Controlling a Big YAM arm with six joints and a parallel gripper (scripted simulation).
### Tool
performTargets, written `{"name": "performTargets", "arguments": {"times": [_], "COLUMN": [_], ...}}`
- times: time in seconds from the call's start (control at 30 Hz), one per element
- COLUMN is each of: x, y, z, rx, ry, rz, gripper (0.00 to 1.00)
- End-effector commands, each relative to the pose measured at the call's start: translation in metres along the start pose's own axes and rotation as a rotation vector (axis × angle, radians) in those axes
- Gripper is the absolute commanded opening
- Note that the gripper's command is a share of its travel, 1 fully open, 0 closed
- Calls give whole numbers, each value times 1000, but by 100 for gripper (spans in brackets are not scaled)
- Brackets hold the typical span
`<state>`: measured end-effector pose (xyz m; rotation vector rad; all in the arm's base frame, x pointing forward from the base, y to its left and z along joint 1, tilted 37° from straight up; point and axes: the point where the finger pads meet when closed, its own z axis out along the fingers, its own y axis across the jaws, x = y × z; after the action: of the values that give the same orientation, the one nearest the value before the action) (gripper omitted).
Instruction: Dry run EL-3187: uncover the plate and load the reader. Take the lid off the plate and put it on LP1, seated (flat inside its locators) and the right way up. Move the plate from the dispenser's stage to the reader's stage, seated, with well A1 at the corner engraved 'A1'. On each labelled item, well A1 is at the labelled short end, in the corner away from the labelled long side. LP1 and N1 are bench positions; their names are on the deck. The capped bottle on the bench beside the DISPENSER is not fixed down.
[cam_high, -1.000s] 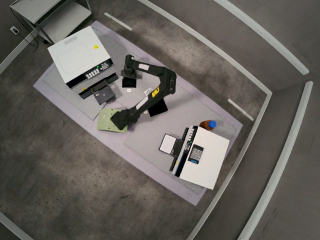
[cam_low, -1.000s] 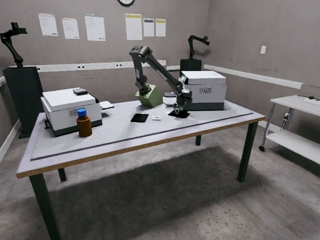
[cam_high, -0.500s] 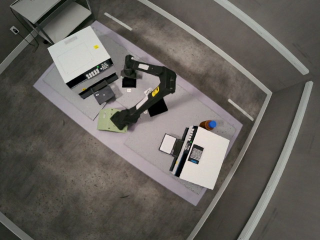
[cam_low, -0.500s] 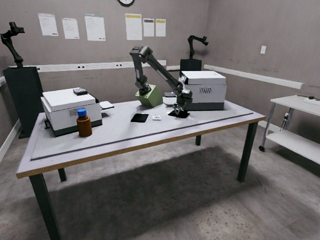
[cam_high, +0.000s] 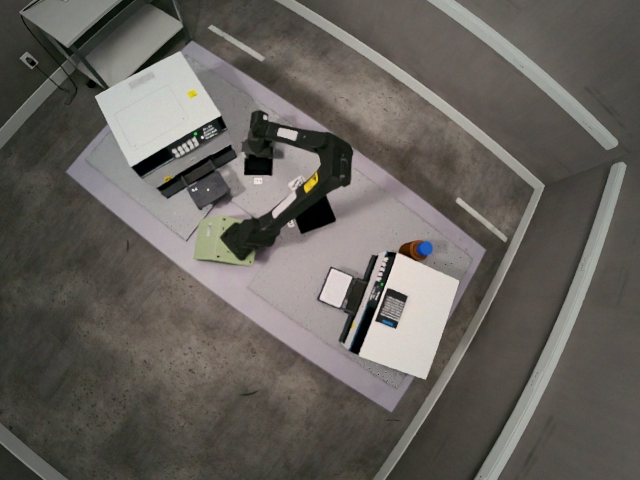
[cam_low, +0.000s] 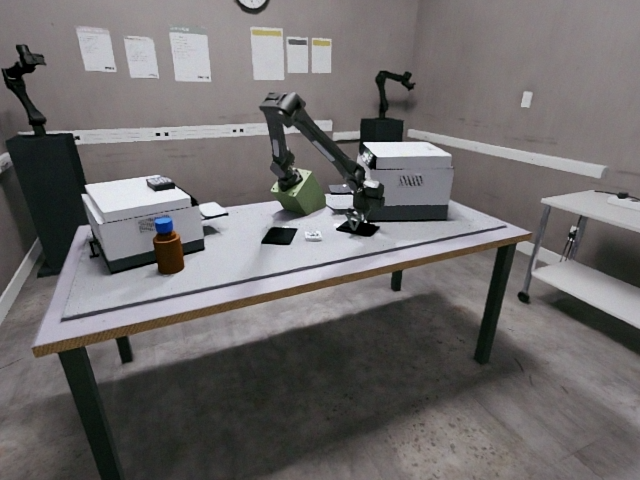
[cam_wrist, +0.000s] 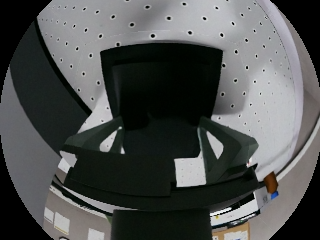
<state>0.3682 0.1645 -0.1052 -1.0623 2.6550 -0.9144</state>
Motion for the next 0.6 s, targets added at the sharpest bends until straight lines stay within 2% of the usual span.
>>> {"name": "performTargets", "arguments": {"times": [0.0, 0.57], "x": [-1, 2], "y": [0, 0], "z": [6, 12], "rx": [-1, -3], "ry": [1, 11], "rz": [-8, -7], "gripper": [85, 85]}}
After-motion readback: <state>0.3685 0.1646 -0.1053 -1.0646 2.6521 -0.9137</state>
